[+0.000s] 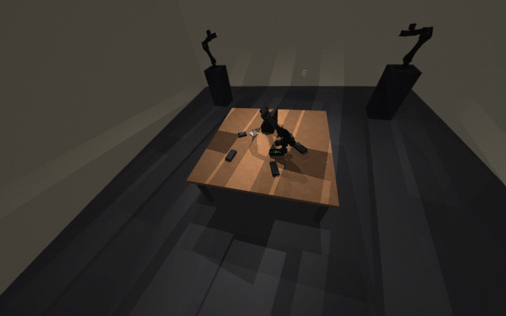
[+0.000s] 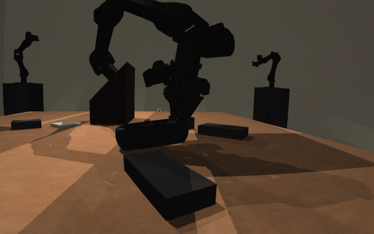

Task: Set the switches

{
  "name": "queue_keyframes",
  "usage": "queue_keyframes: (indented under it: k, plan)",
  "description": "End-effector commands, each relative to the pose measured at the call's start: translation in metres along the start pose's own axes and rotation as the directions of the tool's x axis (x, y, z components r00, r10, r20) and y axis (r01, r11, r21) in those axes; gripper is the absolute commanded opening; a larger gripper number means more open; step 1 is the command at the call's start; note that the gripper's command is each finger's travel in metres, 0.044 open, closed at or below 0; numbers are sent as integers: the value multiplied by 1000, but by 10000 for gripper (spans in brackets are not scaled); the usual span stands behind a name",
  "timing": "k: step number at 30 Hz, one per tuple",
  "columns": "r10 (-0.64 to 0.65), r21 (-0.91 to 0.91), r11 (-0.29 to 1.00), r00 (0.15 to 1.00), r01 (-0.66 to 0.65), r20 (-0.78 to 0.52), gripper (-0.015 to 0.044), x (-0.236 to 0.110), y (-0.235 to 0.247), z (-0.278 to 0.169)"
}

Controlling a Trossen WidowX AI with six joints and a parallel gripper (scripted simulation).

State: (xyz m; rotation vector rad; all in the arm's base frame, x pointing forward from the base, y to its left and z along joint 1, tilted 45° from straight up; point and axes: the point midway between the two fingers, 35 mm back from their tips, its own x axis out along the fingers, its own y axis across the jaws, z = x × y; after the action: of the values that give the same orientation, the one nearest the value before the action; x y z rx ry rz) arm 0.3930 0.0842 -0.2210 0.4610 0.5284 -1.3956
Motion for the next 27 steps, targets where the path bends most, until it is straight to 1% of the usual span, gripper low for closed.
queue_keyframes:
  k: [1,14,19,27]
  plan:
    - [8,3,1000,1000,-8,8,335,-6,3,1]
    - [-5,3,1000,1000,5,21,335,-14,4,7]
    - [-79,-7,997,995,79,-53,335,-16,7,12]
    - [-85,-8,996,993,85,-79,335,-20,7,17]
